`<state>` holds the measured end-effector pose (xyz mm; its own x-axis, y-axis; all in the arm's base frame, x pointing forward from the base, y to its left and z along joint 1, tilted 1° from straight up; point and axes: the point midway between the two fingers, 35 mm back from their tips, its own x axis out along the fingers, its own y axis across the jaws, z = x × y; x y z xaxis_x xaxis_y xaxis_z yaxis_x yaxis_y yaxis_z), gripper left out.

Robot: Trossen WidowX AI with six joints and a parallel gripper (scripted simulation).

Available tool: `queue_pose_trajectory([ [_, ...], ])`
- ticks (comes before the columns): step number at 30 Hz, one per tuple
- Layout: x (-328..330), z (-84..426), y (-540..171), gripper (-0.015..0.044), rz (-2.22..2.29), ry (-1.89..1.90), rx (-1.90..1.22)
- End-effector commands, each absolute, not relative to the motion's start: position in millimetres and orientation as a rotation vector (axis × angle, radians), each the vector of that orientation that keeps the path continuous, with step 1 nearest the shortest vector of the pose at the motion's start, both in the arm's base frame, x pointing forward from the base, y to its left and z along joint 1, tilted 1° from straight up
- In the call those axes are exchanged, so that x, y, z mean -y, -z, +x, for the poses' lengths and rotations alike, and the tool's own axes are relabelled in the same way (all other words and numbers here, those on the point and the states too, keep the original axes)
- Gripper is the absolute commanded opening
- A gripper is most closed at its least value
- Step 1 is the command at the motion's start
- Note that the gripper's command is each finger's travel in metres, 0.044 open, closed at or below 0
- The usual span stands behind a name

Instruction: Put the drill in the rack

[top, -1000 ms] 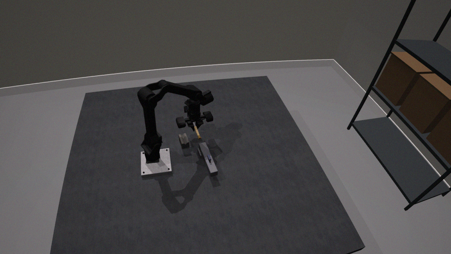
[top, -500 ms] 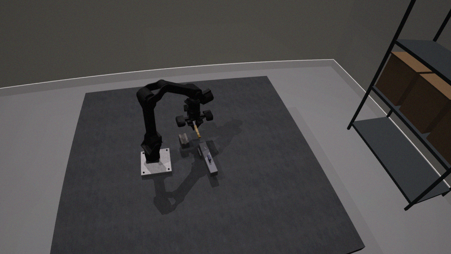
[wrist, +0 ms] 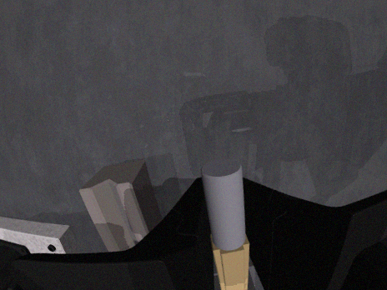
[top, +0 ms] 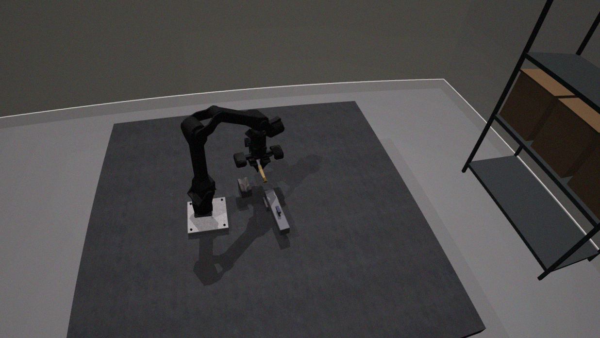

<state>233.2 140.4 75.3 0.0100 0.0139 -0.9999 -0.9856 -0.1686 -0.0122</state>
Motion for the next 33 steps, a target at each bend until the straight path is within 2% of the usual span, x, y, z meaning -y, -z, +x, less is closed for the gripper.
queue_pose_trajectory([
  [1, -140.8, 234.2, -78.5, 0.0, -1.331, -1.333, -1.1],
  [10, -140.9, 232.9, -81.1, 0.0, -1.331, -1.333, -1.1],
  [33, -139.8, 189.2, -74.9, 0.0, -1.329, -1.336, -1.103],
])
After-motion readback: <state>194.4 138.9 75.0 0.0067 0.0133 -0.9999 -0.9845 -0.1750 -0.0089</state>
